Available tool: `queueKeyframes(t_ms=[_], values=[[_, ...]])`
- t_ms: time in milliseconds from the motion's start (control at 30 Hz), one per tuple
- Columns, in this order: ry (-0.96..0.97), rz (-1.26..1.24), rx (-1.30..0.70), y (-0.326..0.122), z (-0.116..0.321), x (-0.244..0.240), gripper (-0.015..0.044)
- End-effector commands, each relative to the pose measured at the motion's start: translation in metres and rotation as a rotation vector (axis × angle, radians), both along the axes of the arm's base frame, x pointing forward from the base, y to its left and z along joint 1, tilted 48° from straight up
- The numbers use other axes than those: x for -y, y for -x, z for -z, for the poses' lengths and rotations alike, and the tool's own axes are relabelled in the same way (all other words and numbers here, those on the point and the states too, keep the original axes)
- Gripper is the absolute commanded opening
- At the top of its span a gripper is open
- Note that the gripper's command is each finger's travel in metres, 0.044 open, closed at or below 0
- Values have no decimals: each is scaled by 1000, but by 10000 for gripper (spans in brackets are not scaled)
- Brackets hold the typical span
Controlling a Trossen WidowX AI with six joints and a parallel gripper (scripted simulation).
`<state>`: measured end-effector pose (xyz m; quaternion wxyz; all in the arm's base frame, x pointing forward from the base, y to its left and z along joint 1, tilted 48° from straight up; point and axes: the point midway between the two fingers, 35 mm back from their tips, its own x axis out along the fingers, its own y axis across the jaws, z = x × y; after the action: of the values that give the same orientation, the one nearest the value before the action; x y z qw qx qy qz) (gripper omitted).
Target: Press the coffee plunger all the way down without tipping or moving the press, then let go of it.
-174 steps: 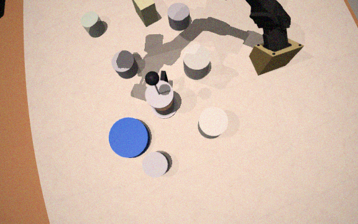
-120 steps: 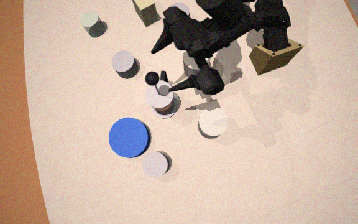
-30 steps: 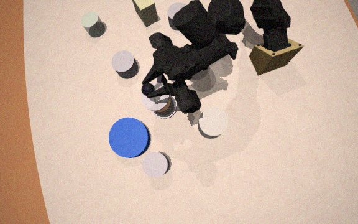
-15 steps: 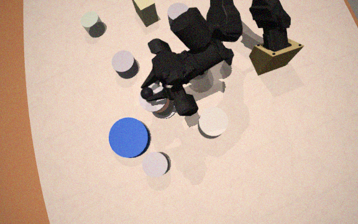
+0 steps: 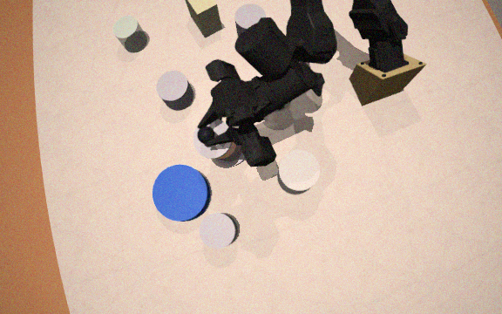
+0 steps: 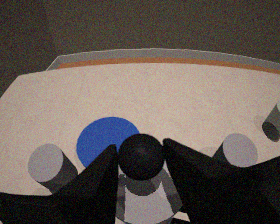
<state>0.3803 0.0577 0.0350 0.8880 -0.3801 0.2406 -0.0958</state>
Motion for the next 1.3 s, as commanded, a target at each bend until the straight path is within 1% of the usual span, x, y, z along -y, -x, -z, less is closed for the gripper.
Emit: queueKeyframes(t_ms=[0,1200,1267], values=[[20,20,-25,1,7,7,125],[14,13,-15,-4,5,2,125],[14,13,-15,-4,5,2,178]])
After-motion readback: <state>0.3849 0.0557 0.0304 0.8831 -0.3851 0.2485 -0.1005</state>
